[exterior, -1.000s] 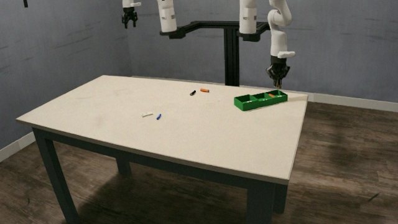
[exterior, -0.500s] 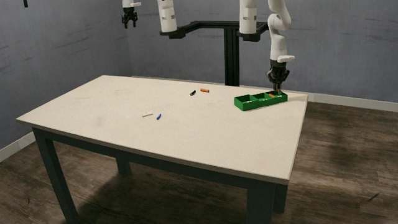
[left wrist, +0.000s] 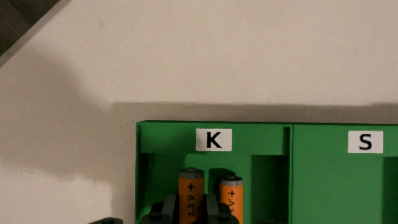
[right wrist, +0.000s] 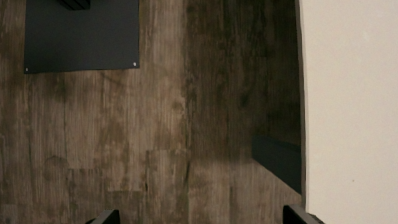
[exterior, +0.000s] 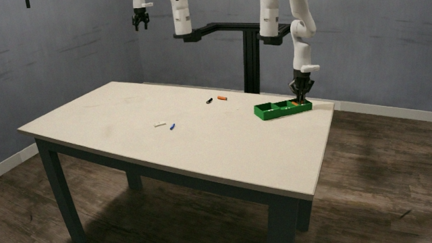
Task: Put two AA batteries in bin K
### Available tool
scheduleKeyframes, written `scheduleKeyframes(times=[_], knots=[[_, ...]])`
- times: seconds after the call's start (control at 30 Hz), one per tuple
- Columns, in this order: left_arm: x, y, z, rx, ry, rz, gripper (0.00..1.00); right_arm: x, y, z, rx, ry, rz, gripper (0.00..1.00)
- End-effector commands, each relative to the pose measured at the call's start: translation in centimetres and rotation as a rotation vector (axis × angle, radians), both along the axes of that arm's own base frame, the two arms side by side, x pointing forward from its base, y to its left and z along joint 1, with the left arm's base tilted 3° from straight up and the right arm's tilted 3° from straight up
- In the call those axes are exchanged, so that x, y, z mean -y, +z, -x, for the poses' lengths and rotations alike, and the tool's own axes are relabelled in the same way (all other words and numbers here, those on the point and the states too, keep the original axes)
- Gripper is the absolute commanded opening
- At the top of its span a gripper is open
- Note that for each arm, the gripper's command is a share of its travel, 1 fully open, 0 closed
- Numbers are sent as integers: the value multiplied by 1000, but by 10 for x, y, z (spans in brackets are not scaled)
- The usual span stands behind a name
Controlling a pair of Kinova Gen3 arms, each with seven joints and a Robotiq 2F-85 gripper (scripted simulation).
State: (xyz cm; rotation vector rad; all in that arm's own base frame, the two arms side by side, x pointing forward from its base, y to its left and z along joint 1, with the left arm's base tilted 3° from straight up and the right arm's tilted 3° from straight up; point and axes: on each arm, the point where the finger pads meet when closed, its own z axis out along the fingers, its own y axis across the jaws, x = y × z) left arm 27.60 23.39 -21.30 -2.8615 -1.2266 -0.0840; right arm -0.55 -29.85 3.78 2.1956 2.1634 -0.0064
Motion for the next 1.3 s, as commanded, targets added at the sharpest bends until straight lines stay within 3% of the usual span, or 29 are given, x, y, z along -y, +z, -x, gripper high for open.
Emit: scheduleKeyframes(times=[0.0, 0.13, 0.17, 0.73, 1.27], knots=[[0, 0, 0, 1, 0, -1, 179, 0, 0, 0, 0, 0, 1, 1000], [0, 0, 0, 1, 0, -1, 179, 0, 0, 0, 0, 0, 1, 1000], [0, 0, 0, 1, 0, -1, 279, 0, 0, 0, 0, 0, 1, 1000], [0, 0, 0, 1, 0, -1, 279, 0, 0, 0, 0, 0, 1, 1000], [1, 19, 0, 1, 0, -1, 279, 0, 0, 0, 0, 0, 1, 1000]])
